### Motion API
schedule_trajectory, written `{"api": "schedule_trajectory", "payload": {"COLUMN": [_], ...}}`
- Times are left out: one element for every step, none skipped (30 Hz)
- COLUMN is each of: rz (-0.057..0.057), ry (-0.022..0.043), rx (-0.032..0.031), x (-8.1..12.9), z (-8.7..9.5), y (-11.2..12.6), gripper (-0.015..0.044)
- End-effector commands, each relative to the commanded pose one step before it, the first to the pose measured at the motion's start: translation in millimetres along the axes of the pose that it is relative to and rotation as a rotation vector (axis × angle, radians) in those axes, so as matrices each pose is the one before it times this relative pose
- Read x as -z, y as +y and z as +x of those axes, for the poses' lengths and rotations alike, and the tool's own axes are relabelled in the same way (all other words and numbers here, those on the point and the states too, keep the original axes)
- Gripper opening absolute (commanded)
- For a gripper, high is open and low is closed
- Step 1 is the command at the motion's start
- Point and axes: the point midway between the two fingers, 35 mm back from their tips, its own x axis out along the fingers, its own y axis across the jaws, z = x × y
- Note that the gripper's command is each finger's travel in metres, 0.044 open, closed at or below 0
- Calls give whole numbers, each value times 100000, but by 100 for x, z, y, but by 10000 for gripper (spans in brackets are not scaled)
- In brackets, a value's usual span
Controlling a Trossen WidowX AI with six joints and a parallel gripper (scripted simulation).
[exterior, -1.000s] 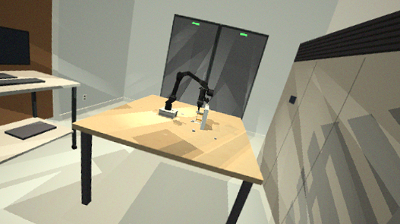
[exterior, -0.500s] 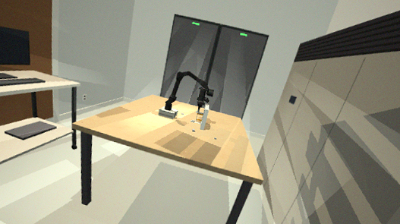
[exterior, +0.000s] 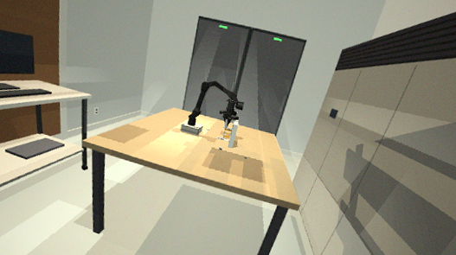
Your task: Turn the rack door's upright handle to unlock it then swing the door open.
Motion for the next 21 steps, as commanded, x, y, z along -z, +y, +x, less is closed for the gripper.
{"api": "schedule_trajectory", "payload": {"rz": [-20369,-4928,-4928,-4928,-4928,-4928,-4928,-4928,-4927,-4928,-4928,-4928,-4928,-4928,-4928,-4928,-4927,-4048,-2429,-810,0], "ry": [-153,1,1,1,0,0,0,0,0,0,0,0,0,0,0,0,0,0,0,0,0], "rx": [59,-1,-1,-1,-1,-1,-1,-1,-1,-1,-1,-1,-1,-1,-1,-1,-1,-1,-1,0,0], "x": [-29,0,0,0,0,0,0,0,0,0,0,0,0,0,0,0,0,0,0,0,0], "z": [4,0,0,0,0,0,0,0,0,0,0,0,0,0,0,0,0,0,0,0,0], "y": [0,0,0,0,0,0,0,0,0,0,0,0,0,0,0,0,0,0,0,0,0], "gripper": [27,27,27,27,27,27,27,27,27,27,27,27,27,27,27,27,27,27,27,27,27]}}
